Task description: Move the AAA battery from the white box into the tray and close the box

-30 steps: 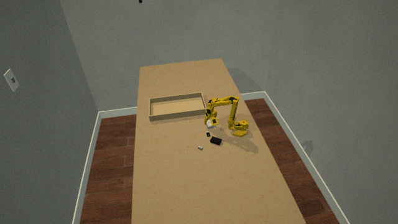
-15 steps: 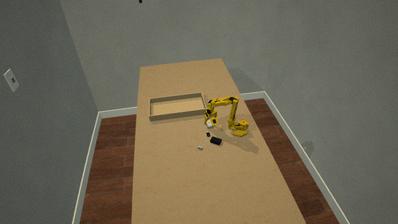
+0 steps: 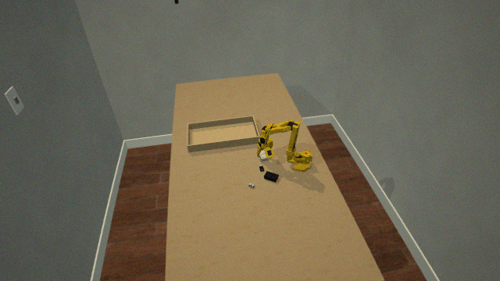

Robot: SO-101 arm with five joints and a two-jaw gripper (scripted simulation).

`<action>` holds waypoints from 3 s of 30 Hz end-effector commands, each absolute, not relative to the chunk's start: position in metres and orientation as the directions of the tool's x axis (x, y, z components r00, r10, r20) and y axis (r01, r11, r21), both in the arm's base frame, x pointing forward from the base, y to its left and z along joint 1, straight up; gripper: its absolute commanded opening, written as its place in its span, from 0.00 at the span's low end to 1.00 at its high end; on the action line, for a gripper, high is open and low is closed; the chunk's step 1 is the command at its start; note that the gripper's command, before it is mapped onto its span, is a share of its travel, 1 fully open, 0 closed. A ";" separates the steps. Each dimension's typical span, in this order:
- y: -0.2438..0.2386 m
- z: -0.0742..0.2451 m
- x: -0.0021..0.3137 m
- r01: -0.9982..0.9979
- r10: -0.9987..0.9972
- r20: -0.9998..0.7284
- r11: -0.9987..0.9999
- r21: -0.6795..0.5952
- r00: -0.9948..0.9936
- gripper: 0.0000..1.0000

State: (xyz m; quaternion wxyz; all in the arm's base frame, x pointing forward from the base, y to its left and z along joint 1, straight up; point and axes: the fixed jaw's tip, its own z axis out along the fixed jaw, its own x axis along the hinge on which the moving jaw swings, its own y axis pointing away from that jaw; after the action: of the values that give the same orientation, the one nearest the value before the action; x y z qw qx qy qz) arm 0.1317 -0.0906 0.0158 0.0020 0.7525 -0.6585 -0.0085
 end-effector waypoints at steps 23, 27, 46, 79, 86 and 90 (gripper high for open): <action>-0.091 0.017 0.135 -0.990 -0.990 0.000 -0.143 0.000 0.143 0.27; -0.091 0.017 0.135 -0.990 -0.990 0.000 -0.143 0.000 0.143 0.25; -0.091 0.017 0.135 -0.990 -0.990 0.000 -0.143 0.000 0.143 0.20; -0.091 0.025 0.136 -0.990 -0.990 0.000 -0.143 0.000 0.143 0.20; -0.092 0.034 0.137 -0.990 -0.990 0.000 -0.143 0.000 0.143 0.20; -0.092 0.042 0.137 -0.990 -0.990 0.000 -0.143 0.000 0.143 0.20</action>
State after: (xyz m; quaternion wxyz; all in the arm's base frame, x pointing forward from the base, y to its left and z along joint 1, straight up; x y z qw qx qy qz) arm 0.1294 -0.0890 0.0276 0.0049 0.7524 -0.6581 -0.0270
